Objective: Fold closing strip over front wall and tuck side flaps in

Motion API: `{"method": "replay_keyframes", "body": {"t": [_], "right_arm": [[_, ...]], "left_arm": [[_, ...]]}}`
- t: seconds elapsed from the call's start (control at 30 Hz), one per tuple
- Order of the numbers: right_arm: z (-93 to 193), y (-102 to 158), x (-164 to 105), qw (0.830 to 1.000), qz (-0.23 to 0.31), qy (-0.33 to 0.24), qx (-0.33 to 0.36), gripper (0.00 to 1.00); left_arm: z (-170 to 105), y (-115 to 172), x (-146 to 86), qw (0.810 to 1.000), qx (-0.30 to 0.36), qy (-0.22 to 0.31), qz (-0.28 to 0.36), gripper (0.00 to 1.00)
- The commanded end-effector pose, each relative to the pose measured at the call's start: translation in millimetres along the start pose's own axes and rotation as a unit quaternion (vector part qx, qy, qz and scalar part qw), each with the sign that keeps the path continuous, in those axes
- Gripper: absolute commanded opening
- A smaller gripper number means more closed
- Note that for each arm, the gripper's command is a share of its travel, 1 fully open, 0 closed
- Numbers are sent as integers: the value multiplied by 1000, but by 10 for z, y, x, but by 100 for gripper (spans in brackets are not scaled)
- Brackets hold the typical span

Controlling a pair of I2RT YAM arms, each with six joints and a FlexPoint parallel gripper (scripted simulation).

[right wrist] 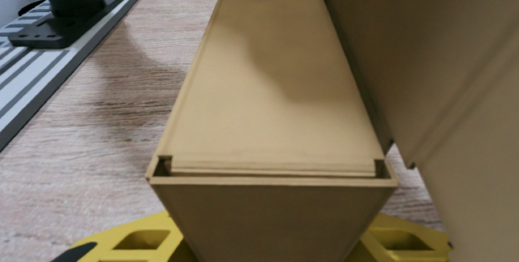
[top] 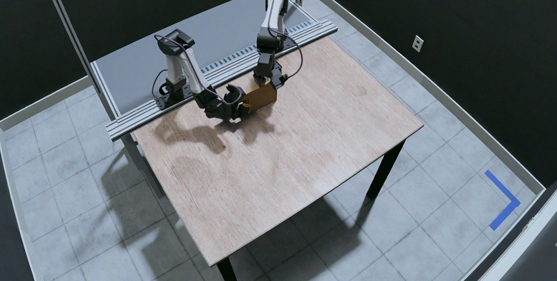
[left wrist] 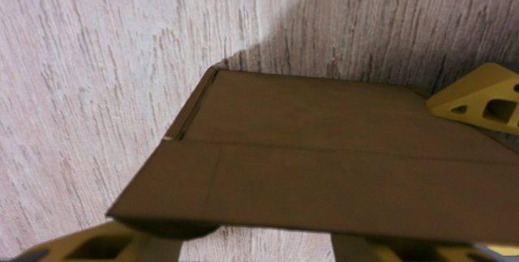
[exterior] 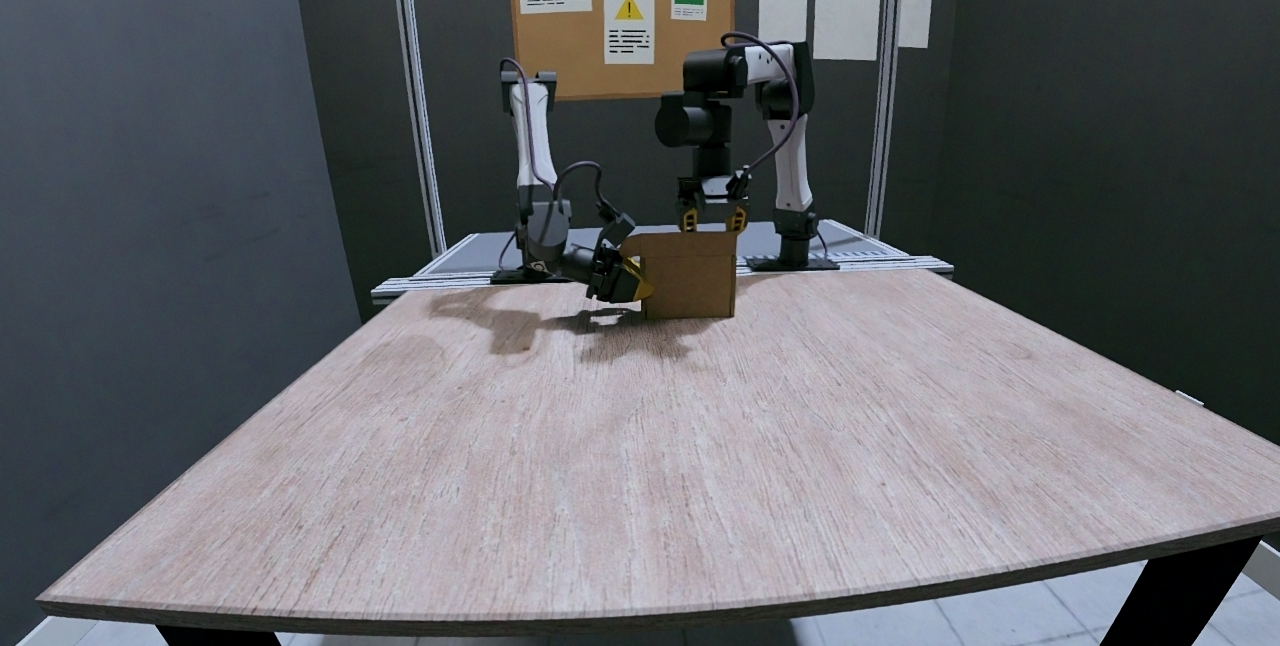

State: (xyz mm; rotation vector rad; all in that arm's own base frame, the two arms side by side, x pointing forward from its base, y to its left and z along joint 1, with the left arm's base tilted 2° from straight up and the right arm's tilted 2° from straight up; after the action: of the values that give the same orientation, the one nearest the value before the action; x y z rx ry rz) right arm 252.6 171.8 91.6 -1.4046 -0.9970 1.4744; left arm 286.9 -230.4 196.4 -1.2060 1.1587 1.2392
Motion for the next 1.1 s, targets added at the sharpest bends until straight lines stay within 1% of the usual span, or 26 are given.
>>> {"method": "replay_keyframes", "body": {"t": [0.0, 0.2, 0.23, 0.37, 0.4, 0.7, 0.77, 0.8, 0.83, 1.07], "right_arm": [[-14, -40, 4, 1000, -5, 1, -14, 45], [-14, -40, 4, 1000, -5, 1, -14, 45], [-14, -40, 4, 1000, -5, 1, -14, 45], [-14, -40, 4, 1000, -5, 1, -14, 45], [-14, -40, 4, 1000, -5, 1, -14, 45], [-14, -40, 4, 1000, -5, 1, -14, 45], [-14, -40, 4, 1000, -5, 1, -14, 45], [-14, -40, 4, 1000, -5, 1, -14, 45], [-14, -40, 4, 1000, -5, 1, -14, 45], [-14, -40, 4, 1000, -5, 1, -14, 45]], "left_arm": [[-125, -21, 17, 1000, 13, 11, -3, 55], [-129, -26, 5, 1000, 16, 12, -4, 55], [-114, -7, 43, 1000, 16, 7, 0, 55], [-112, -11, 47, 1000, 15, 6, 0, 63], [-38, 2, -41, 1000, 7, 8, -6, 65], [-38, 2, -41, 1000, 7, 8, -6, 82], [-38, 2, -41, 1000, 7, 8, -6, 82], [-38, 2, -41, 1000, 7, 8, -6, 84], [-2, 14, -17, 1000, 4, 10, -4, 84], [-6, 1, -38, 1000, -17, 11, -8, 84]]}}
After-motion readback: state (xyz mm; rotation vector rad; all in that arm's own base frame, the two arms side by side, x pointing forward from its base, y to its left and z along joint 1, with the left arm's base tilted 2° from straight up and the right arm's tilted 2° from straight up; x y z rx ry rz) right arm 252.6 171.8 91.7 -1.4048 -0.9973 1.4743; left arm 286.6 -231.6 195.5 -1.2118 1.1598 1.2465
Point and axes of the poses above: on each arm, the point where the finger pads meet when closed, its own x axis out along the fingers, its own z axis across the jaws, y = z × x, the point moved 6 cm from there along -x, back along the fingers, and after that the axes turned 3 degrees about x, right-handed, at the moved point
